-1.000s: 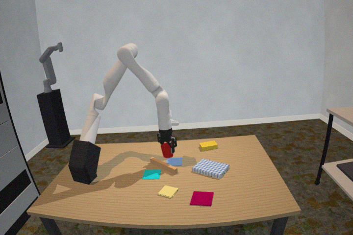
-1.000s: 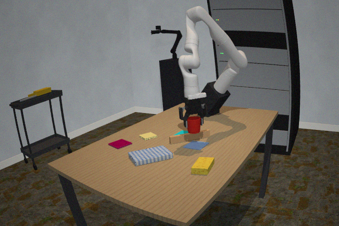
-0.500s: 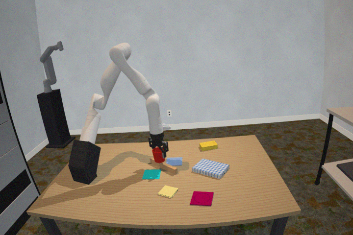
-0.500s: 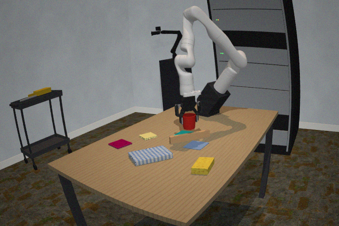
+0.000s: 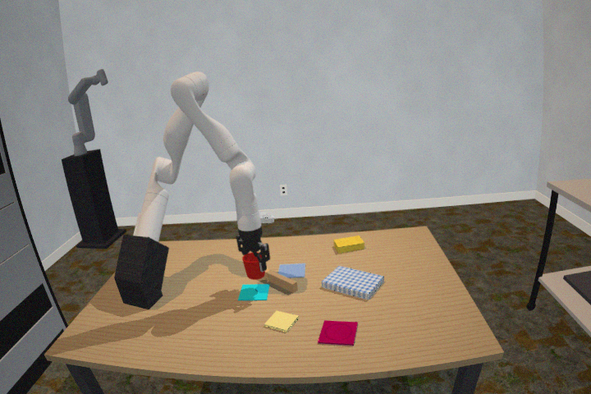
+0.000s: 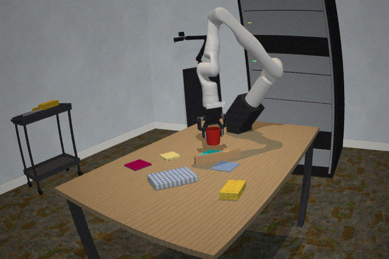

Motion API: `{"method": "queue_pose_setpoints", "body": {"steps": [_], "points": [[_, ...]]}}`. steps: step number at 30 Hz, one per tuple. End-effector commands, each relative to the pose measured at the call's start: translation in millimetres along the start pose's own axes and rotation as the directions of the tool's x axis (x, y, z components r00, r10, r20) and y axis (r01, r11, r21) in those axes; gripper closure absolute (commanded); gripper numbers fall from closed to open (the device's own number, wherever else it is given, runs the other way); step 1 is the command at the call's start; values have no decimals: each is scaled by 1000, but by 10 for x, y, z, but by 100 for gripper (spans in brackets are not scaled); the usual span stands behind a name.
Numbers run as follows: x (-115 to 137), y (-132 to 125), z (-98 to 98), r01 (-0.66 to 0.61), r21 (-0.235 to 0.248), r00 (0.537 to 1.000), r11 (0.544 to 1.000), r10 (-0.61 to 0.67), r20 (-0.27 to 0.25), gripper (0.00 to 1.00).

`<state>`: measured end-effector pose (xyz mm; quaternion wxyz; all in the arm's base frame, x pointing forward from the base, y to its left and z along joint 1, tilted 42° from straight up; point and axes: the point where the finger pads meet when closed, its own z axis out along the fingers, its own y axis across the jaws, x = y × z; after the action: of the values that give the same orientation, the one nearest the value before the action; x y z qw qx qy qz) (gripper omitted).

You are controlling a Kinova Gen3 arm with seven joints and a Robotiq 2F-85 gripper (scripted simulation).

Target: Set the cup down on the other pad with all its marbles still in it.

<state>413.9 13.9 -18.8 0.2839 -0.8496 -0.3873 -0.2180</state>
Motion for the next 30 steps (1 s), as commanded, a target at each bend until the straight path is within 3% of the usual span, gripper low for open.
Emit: {"method": "queue_pose_setpoints", "body": {"steps": [1,30], "points": [[-95,2,-2,-5,-1,1000,1000,5,-7,17],[-211,9,-3,-4,-2,1000,1000,4,-9,17]]}}
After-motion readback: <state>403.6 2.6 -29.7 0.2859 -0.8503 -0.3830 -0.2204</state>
